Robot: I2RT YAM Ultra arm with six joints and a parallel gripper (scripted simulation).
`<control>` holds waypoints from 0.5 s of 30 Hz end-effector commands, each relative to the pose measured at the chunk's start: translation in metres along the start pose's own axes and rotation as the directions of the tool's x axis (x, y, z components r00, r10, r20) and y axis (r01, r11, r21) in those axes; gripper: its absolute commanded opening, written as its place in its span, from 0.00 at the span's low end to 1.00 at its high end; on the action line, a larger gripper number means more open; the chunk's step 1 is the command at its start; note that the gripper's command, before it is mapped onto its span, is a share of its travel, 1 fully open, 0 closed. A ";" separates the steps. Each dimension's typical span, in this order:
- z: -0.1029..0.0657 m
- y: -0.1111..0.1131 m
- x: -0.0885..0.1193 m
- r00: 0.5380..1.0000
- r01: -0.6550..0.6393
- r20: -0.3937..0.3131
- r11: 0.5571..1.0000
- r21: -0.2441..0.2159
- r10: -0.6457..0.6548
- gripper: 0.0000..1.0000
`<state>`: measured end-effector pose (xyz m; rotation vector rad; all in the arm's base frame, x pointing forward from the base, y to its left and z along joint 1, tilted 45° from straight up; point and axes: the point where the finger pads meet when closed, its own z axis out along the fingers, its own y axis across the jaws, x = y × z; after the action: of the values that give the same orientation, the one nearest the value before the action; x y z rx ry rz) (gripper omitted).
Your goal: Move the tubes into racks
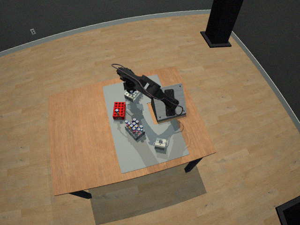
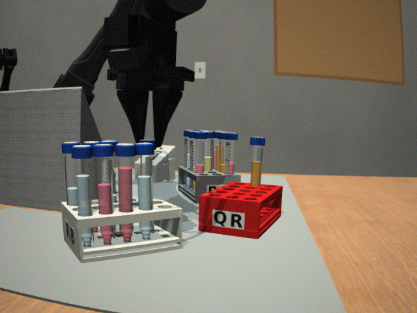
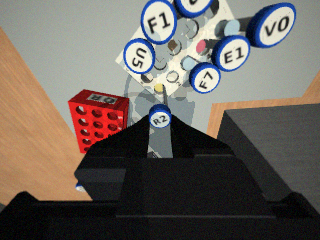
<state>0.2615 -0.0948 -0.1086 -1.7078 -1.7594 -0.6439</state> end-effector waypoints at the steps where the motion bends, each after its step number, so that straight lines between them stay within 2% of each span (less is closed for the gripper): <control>1: -0.003 0.003 -0.002 1.000 0.004 0.009 1.000 -0.016 -0.004 0.24; 4: -0.003 0.003 -0.002 1.000 0.004 0.009 1.000 -0.016 -0.004 0.24; 5: -0.003 0.003 -0.002 1.000 0.004 0.009 1.000 -0.016 -0.004 0.30; 15: -0.003 0.003 -0.002 1.000 0.004 0.009 1.000 -0.016 -0.004 0.30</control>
<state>0.2616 -0.0948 -0.1086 -1.7076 -1.7593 -0.6443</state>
